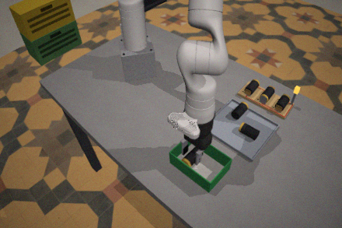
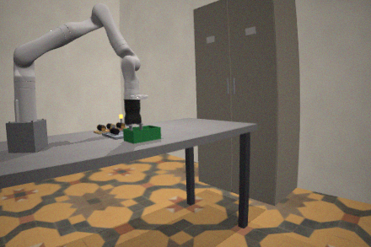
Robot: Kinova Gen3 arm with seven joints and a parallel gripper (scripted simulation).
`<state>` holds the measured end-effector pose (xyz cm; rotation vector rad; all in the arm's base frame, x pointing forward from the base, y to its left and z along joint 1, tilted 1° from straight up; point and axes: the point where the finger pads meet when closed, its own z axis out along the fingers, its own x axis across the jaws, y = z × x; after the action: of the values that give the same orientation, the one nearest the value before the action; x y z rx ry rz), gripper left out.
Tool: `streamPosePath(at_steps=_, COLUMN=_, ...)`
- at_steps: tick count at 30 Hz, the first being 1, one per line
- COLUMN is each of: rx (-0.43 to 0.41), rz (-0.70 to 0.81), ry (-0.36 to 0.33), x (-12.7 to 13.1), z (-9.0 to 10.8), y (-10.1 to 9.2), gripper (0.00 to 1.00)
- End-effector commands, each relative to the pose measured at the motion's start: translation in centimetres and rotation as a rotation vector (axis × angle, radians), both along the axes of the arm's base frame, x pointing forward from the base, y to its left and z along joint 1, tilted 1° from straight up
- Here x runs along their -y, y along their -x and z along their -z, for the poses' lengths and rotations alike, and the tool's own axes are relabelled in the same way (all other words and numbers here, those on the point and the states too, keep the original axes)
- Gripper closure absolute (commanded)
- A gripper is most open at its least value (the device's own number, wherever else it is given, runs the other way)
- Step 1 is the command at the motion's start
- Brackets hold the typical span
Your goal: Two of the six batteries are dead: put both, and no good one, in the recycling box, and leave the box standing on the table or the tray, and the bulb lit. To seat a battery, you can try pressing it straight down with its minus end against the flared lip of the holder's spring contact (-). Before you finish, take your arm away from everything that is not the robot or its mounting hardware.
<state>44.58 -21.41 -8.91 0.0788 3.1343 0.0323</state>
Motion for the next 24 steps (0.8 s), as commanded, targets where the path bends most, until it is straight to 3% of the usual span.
streamPosePath(at_steps=1, rx=0.007, rz=-0.001, ry=0.002, x=0.0, z=-1.1, y=-0.3, gripper=0.10)
streamPosePath(at_steps=13, rx=0.007, rz=-0.001, ry=0.002, x=0.1, z=-6.5, y=-0.2, gripper=0.10)
streamPosePath(at_steps=24, rx=0.007, rz=-0.001, ry=0.002, x=0.1, z=-7.9, y=-0.2, gripper=0.10)
